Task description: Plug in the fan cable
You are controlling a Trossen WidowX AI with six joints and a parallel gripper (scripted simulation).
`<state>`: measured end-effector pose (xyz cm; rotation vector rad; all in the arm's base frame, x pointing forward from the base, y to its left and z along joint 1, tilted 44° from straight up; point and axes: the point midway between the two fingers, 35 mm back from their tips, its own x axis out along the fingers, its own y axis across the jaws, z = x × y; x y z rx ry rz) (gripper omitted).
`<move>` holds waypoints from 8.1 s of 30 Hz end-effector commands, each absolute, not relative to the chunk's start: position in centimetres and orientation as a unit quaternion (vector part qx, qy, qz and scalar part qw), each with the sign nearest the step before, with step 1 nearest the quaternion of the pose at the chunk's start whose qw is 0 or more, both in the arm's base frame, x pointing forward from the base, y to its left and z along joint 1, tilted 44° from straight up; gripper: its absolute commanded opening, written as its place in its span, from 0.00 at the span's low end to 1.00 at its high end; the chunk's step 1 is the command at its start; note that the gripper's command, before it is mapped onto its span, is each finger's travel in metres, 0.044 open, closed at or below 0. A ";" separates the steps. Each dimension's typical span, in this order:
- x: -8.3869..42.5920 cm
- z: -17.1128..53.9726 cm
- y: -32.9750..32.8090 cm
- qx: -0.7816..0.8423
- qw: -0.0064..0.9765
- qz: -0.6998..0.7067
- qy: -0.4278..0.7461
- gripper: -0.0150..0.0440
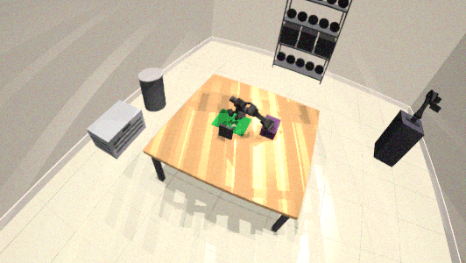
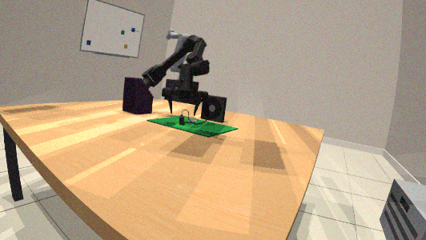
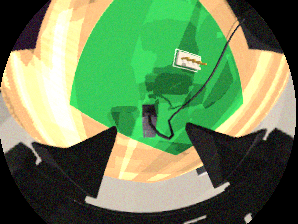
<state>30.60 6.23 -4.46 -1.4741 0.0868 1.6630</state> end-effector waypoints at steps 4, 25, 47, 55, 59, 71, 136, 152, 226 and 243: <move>30.1 -5.5 7.1 -0.588 0.445 0.674 0.036 1.00; 30.2 -5.6 7.3 -0.592 0.443 0.673 0.035 0.60; 30.2 -5.6 7.3 -0.592 0.443 0.673 0.035 0.35; 30.6 -4.5 6.1 -0.592 0.443 0.673 0.036 0.25; 30.9 -3.6 5.2 -0.592 0.442 0.673 0.037 0.25; 31.2 -0.9 2.6 -0.591 0.442 0.674 0.038 0.25; 29.2 1.6 0.2 0.001 0.698 0.444 0.562 0.25; 28.7 1.7 0.2 0.198 0.658 0.287 0.668 0.25; 26.0 -2.5 2.2 0.269 0.656 -0.167 0.685 0.25; 26.0 -2.7 2.5 0.243 0.727 -0.224 0.602 0.25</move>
